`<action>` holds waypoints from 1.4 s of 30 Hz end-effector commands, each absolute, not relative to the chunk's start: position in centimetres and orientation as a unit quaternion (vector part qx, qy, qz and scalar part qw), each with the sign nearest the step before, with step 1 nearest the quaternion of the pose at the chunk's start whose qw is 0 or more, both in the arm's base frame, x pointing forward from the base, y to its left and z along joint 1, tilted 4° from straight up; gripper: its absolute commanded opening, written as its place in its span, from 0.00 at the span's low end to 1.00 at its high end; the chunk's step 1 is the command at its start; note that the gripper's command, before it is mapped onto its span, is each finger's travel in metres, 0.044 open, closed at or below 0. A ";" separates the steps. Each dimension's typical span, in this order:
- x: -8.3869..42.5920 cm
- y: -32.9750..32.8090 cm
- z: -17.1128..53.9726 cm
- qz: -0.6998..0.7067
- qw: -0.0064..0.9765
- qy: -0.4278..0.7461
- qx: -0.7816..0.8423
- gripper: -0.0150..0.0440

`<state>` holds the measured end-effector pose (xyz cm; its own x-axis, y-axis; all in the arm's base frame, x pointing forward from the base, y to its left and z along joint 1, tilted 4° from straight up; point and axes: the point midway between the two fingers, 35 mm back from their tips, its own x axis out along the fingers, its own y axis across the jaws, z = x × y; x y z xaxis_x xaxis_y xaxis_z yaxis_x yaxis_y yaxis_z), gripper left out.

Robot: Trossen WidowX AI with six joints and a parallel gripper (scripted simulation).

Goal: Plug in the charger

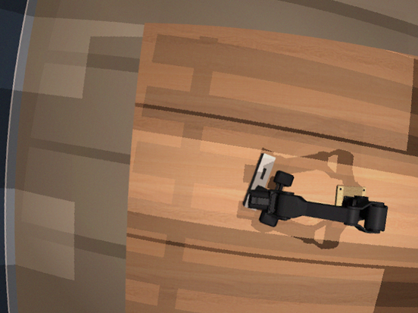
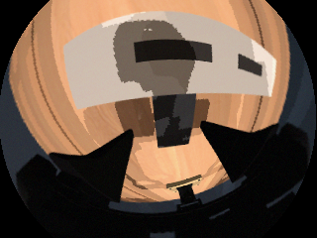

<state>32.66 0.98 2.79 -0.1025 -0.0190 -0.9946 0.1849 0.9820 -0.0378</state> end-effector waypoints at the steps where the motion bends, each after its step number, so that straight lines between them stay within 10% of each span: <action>1: 32.1 1.1 2.7 -0.078 0.666 0.739 0.057 1.00; 42: 28.5 1.8 3.3 -0.083 0.682 0.725 0.052 1.00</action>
